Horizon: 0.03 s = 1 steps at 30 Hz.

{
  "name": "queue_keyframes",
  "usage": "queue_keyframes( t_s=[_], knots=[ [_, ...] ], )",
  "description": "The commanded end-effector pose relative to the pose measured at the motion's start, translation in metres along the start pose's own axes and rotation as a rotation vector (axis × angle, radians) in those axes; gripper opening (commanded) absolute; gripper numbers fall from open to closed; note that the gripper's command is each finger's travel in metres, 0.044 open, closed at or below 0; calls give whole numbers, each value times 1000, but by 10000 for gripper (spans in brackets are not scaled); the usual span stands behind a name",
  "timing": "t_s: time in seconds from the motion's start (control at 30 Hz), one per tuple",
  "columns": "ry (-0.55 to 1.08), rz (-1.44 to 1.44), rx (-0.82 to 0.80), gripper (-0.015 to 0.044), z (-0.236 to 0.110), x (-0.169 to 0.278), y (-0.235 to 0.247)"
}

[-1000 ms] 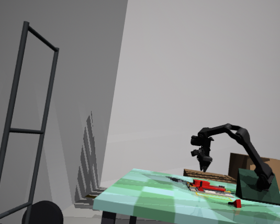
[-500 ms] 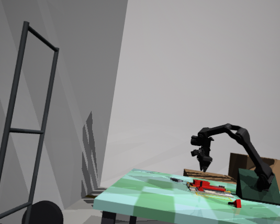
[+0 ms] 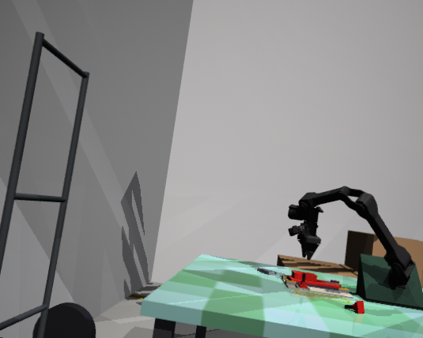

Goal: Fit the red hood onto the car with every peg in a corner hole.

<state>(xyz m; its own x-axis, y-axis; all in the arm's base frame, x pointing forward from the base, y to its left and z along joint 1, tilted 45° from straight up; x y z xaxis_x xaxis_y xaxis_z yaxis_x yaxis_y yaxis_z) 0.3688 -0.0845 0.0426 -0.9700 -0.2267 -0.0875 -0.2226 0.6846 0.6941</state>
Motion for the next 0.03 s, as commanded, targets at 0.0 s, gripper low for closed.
queue_keyframes(
  t_s=[0.0],
  knots=[
    [4, -2, 3, 440, 0, 0, 0]
  ],
)
Point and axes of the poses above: the point midway between the two fingers, 35 mm back from their tips, its own z axis out along the fingers, its own y axis across the jaws, x = y × z, the point moved 7 cm from there along -z, back along the fingers
